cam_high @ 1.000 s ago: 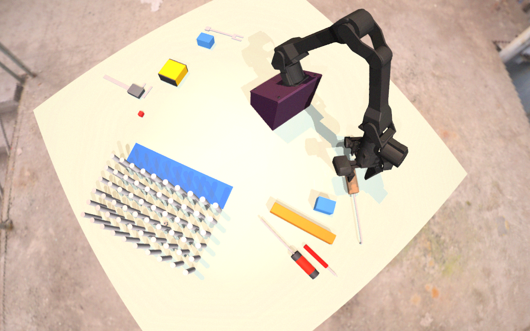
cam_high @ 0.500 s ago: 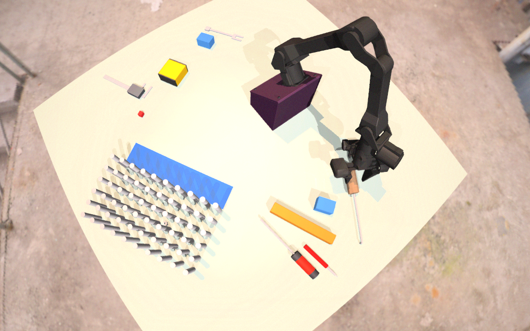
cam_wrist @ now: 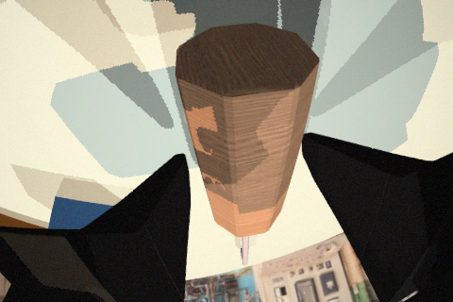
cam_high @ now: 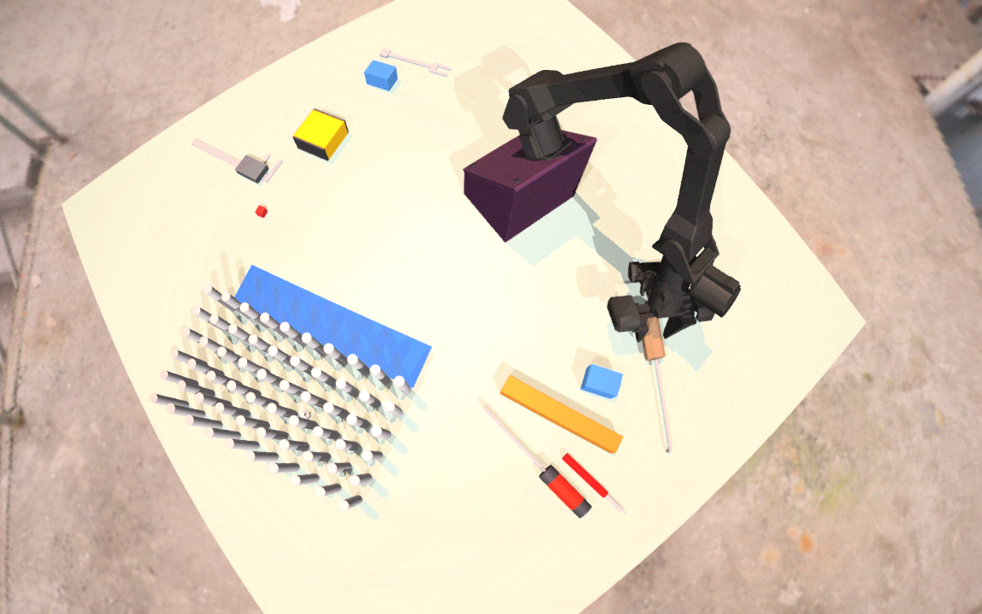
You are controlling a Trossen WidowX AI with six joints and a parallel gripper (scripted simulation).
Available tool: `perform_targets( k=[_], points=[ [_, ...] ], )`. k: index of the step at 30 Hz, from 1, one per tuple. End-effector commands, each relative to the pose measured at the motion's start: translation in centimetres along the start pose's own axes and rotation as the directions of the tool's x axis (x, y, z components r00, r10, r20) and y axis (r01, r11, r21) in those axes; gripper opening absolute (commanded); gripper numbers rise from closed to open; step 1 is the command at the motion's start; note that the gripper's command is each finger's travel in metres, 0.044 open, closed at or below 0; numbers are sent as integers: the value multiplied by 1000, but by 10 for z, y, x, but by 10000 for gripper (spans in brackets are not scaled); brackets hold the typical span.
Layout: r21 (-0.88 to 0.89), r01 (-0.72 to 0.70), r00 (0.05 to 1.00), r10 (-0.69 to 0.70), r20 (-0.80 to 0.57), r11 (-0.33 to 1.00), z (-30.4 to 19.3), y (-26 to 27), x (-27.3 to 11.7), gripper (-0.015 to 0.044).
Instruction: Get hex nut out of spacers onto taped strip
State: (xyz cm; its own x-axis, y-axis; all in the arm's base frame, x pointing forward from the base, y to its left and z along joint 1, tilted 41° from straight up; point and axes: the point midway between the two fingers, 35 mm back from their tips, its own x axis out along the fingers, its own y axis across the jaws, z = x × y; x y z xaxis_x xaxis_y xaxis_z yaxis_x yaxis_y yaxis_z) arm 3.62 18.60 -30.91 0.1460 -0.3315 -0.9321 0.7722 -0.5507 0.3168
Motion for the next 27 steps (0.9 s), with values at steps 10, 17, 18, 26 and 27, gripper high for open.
perform_targets(
  k=[10, 17, 18, 26, 27],
  points=[
    [4, -2, 1000, 2, 8, 1000, 1, 0, 0, 76],
    [3, -2, 1000, 2, 5, 1000, -25, -6, -38, 0],
    [3, -2, 1000, 1, 5, 1000, -28, -6, -45, 0],
    [2, -2, 1000, 2, 2, 1000, -52, -7, -95, 0],
    [2, -2, 1000, 2, 2, 1000, -55, -6, -102, 0]
  ],
)
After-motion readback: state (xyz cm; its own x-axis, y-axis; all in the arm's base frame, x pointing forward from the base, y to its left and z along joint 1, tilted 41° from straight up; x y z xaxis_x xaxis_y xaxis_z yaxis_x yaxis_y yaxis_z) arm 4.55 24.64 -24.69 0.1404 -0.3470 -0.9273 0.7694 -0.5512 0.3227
